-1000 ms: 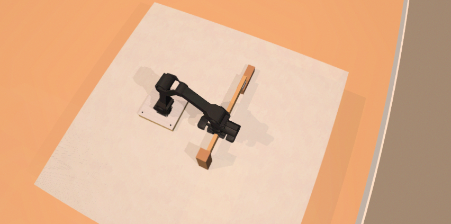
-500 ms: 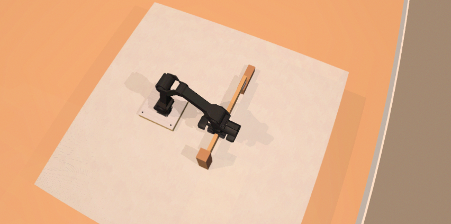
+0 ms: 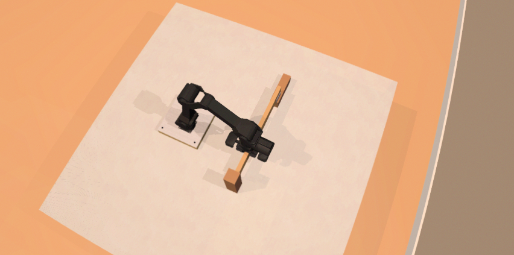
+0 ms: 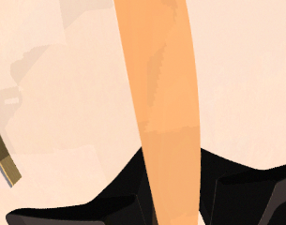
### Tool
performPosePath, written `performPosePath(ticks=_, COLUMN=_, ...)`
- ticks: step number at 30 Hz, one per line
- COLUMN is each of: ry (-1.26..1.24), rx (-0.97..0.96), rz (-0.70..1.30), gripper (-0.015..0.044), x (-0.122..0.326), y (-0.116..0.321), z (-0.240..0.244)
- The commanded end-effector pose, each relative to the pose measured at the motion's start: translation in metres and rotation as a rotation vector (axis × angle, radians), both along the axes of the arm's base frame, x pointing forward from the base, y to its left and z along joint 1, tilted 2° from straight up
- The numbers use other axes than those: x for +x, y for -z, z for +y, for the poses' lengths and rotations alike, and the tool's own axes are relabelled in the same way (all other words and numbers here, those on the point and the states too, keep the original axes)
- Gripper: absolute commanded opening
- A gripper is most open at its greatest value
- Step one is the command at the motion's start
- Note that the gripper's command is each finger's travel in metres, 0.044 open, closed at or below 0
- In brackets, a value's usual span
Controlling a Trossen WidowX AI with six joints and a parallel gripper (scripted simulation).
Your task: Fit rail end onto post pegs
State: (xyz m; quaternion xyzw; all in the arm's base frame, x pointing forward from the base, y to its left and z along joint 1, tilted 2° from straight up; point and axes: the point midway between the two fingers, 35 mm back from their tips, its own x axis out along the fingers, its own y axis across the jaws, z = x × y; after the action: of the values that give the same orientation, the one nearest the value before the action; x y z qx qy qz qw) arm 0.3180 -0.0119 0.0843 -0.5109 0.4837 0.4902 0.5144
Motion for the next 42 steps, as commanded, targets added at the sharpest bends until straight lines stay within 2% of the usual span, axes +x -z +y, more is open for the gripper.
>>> performPosePath(ticks=1, ry=0.0, rx=0.0, rz=-0.005, gripper=0.0, x=-0.0002, y=-0.0025, z=-0.0005)
performPosePath(ticks=42, ry=0.0, rx=0.0, rz=-0.005, gripper=0.0, x=0.0008, y=-0.0076, z=-0.0006)
